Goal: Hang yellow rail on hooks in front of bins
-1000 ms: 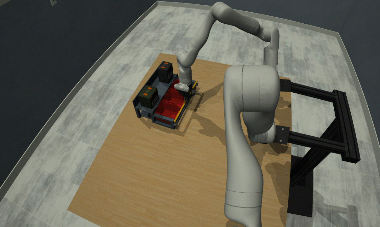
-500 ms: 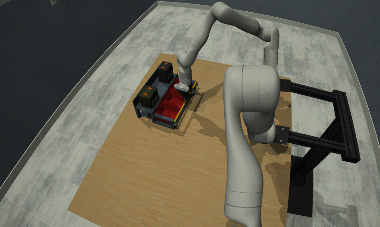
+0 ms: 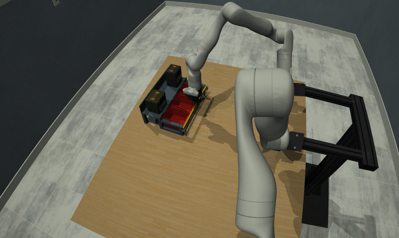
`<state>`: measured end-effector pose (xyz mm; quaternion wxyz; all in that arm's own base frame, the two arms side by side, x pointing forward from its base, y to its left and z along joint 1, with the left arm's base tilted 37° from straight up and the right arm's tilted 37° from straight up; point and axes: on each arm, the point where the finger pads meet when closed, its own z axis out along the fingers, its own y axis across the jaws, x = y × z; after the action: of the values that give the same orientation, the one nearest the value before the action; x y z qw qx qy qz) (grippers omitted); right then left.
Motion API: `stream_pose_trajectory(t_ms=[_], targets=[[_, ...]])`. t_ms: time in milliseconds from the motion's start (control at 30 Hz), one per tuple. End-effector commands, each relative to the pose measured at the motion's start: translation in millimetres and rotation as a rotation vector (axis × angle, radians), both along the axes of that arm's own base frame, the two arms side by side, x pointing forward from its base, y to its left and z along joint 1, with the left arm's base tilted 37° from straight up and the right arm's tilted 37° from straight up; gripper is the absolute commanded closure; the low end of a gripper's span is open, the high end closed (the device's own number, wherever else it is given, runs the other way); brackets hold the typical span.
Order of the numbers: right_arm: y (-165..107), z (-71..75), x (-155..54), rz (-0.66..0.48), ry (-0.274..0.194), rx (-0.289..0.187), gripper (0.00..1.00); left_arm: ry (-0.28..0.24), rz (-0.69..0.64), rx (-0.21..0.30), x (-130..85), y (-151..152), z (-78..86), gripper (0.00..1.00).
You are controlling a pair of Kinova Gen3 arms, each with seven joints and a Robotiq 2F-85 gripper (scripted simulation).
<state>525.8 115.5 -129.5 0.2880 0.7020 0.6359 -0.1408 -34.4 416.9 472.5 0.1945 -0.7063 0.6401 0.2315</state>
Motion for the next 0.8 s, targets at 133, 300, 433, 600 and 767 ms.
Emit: stream_pose_trajectory(t_ms=[133,300,433,600,767], targets=[[2.9,-2.8,2.2,0.001,-0.004,0.010,0.903,0.009,-0.011,-0.007,1.3,-0.3,-0.5,0.002],[2.7,-3.0,2.2,0.001,-0.004,0.009,0.903,0.009,-0.011,-0.007,1.3,-0.3,-0.5,0.002],[2.5,-3.7,2.4,0.002,-0.004,0.009,0.903,0.009,-0.011,-0.007,1.3,-0.3,-0.5,0.002],[2.3,-4.3,2.6,0.002,-0.003,0.009,0.903,0.009,-0.011,-0.007,1.3,-0.3,-0.5,0.002],[2.1,-4.7,2.7,0.003,-0.003,0.009,0.903,0.009,-0.011,-0.007,1.3,-0.3,-0.5,0.002]])
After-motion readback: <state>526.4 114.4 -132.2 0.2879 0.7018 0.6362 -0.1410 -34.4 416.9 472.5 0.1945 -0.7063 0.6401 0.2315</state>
